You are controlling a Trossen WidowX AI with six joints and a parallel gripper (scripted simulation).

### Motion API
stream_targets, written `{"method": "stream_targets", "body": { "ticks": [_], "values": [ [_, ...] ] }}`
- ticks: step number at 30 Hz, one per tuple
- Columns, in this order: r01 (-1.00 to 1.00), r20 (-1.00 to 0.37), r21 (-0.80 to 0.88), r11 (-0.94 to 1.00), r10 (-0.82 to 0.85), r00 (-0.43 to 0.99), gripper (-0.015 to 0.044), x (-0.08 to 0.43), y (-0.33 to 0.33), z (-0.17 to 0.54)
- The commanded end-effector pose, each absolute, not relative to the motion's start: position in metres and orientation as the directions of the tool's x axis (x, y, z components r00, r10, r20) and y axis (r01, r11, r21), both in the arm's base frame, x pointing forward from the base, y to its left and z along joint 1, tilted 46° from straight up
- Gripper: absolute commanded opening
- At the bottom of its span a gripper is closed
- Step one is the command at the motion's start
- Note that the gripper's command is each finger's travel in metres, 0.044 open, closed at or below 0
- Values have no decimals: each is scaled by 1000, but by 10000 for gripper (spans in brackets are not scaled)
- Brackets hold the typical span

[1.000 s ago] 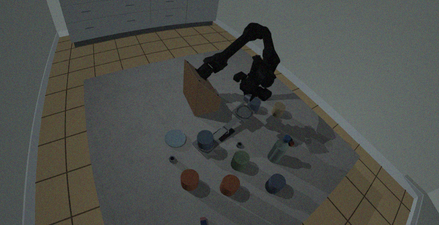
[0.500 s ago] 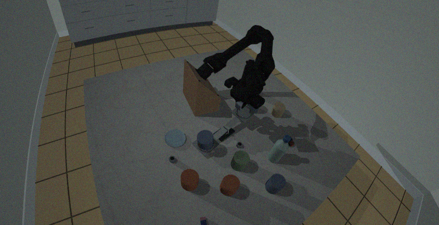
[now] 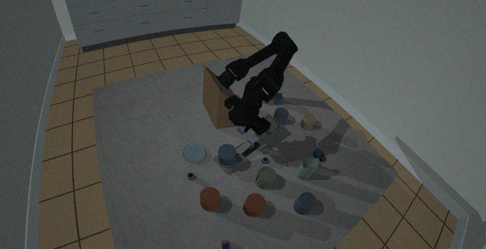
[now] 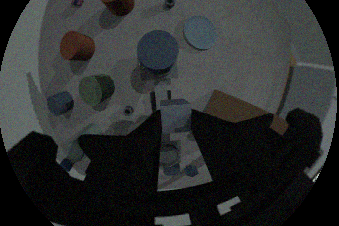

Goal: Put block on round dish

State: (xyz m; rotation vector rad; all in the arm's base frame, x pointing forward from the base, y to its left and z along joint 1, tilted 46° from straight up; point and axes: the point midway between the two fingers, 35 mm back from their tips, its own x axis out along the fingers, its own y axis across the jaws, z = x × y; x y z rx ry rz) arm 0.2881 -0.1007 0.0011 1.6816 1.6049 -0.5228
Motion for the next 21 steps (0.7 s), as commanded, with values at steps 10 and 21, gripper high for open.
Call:
{"method": "stream_targets", "body": {
  "ticks": [10,21],
  "values": [
    [970,-732,237,62,668,136,0,269,-146,-83],
    [968,-717,243,60,683,138,0,236,-166,-159]
  ]
}}
